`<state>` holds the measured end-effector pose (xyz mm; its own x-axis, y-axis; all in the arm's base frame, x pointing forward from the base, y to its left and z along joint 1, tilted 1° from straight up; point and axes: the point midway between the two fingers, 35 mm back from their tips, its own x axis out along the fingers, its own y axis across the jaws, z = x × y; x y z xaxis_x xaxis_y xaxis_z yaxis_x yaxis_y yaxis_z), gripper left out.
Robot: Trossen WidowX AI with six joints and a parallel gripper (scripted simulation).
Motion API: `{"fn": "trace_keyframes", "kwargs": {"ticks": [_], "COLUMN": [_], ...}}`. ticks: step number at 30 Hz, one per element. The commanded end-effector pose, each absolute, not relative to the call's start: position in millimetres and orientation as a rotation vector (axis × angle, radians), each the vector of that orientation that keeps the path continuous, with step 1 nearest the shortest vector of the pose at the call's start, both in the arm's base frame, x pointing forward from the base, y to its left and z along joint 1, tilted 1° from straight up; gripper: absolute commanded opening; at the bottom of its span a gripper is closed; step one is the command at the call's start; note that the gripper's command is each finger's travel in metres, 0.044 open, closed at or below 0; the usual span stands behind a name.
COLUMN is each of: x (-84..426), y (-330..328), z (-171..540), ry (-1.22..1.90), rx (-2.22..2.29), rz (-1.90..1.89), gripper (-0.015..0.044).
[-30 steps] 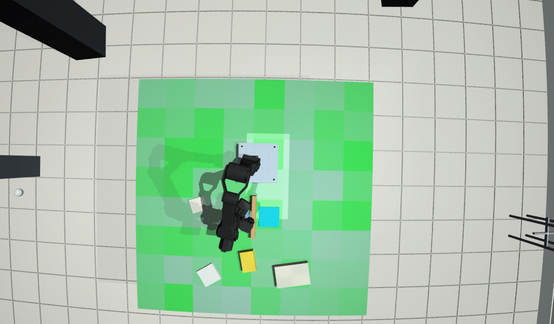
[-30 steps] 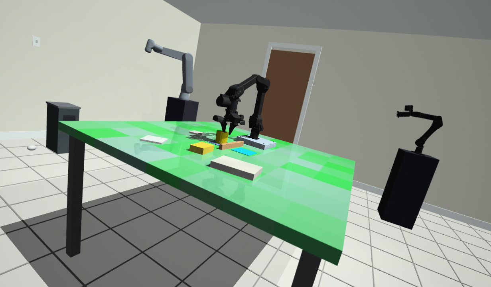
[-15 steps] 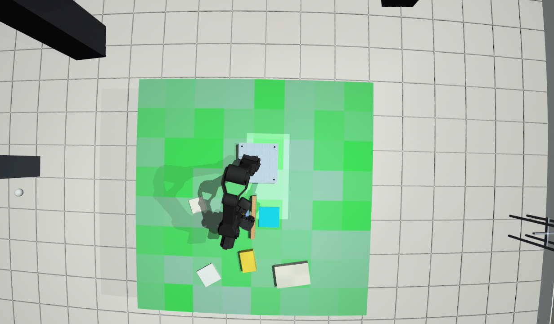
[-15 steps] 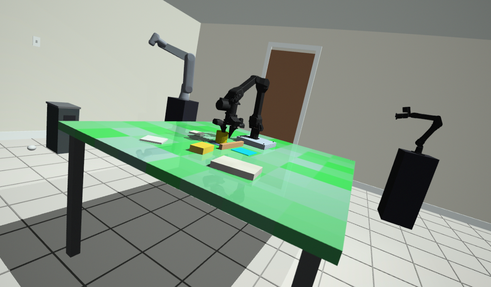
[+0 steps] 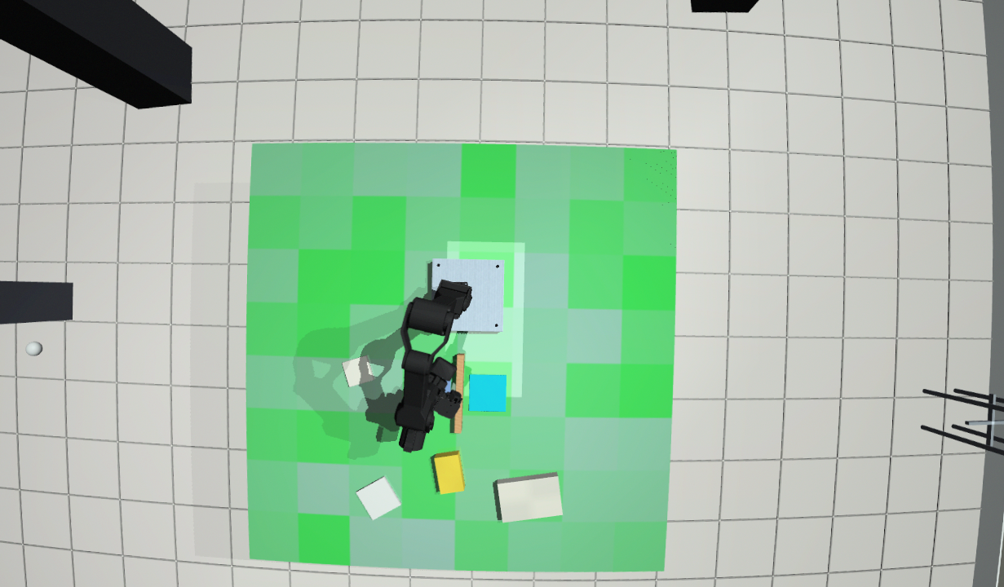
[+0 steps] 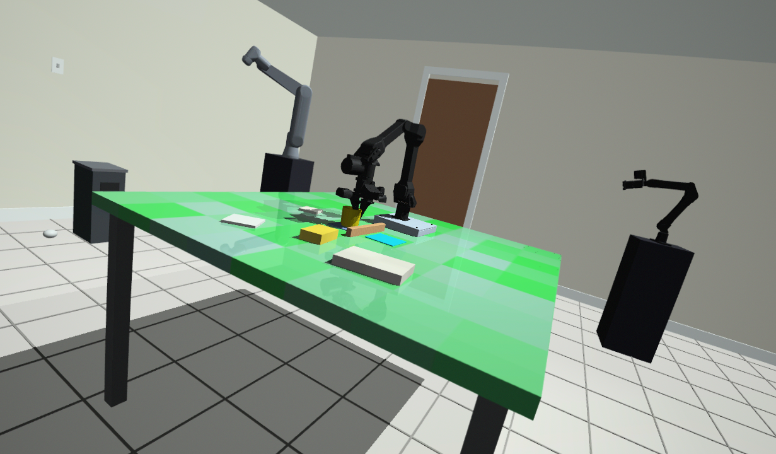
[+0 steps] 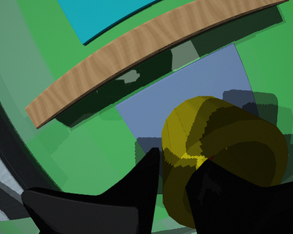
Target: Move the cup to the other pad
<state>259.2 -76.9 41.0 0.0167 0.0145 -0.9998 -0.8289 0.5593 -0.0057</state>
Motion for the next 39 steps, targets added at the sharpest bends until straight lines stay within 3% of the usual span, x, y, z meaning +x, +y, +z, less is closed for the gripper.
{"fn": "trace_keyframes", "kwargs": {"ticks": [1,7,25,39], "x": [259.3,259.3,256.5,255.5], "y": [-76.9,-76.9,-78.3,-78.8], "z": [41.3,41.3,93.9,91.0], "ry": [1.411,1.411,1.406,1.414], "rx": [-0.755,-0.755,-0.754,-0.752], "rz": [0.763,0.763,0.764,0.763], "gripper": [0.0047,0.0,0.0,0.0]}}
